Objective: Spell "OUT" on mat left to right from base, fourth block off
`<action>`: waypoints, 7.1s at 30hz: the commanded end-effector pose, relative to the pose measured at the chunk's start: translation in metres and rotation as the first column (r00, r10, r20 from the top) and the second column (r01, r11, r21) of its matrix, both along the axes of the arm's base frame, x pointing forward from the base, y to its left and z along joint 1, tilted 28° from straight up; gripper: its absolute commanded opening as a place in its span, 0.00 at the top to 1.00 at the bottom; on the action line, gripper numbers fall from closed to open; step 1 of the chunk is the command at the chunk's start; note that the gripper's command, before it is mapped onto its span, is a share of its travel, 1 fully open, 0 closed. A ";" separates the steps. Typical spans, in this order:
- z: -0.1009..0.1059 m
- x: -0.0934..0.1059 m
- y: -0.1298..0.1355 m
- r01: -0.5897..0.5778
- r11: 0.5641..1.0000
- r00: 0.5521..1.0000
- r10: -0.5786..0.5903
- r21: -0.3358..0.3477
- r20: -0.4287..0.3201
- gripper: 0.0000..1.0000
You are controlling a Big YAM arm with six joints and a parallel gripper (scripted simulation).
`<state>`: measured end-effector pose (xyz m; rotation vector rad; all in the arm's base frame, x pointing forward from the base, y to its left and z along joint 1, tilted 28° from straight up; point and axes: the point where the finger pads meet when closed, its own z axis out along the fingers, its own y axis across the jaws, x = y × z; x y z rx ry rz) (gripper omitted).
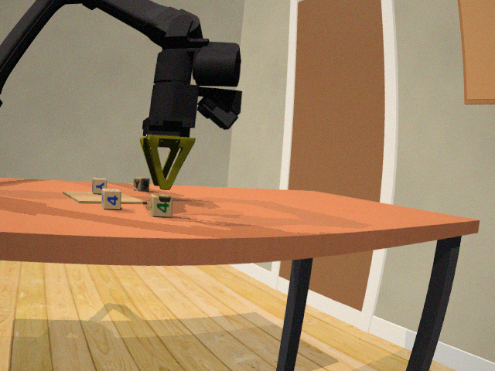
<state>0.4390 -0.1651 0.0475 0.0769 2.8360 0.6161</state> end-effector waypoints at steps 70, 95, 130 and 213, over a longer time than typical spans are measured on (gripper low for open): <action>-0.034 0.017 0.020 -0.010 1.000 1.000 0.010 0.000 0.007 0.56; -0.034 0.017 0.020 -0.010 1.000 1.000 0.010 0.000 0.007 0.75; 0.026 0.016 -0.017 0.009 0.999 0.998 -0.007 -0.034 0.063 0.75; 0.109 -0.099 0.144 0.962 0.265 0.180 -0.793 -0.063 -0.583 0.75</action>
